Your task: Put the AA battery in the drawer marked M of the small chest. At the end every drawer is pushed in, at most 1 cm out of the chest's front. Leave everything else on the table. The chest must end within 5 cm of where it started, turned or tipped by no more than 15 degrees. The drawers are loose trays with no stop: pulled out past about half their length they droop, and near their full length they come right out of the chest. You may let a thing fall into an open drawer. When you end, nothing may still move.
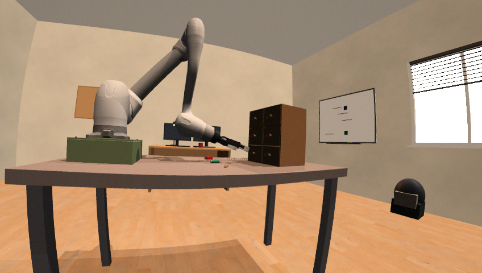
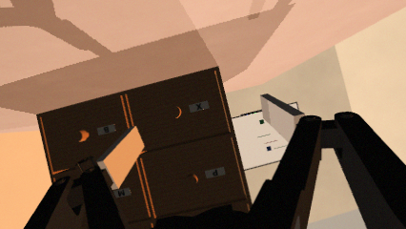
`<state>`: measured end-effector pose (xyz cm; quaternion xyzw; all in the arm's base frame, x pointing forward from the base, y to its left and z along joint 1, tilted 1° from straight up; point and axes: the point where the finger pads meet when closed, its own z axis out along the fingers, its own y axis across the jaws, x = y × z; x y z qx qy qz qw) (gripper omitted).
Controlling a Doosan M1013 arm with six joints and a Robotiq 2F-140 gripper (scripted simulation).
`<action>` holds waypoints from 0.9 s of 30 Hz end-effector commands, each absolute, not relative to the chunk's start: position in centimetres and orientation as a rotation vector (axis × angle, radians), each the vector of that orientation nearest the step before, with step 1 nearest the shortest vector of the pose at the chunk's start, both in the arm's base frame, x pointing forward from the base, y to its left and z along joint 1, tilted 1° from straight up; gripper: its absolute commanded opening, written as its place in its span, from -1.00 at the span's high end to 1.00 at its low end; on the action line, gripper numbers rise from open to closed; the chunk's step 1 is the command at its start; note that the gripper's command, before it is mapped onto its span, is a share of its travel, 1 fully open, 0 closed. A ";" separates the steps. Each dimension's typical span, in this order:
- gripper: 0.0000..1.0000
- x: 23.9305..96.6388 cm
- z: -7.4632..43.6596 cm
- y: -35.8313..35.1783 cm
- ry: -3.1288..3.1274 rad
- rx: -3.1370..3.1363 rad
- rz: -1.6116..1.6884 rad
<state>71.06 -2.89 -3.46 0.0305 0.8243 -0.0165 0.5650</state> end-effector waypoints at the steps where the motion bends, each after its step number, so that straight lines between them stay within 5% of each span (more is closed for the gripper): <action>1: -1.00 71.1 -1.9 -3.2 1.938 0.076 -0.043; 27: -1.00 71.2 4.9 -3.2 1.938 0.076 -0.043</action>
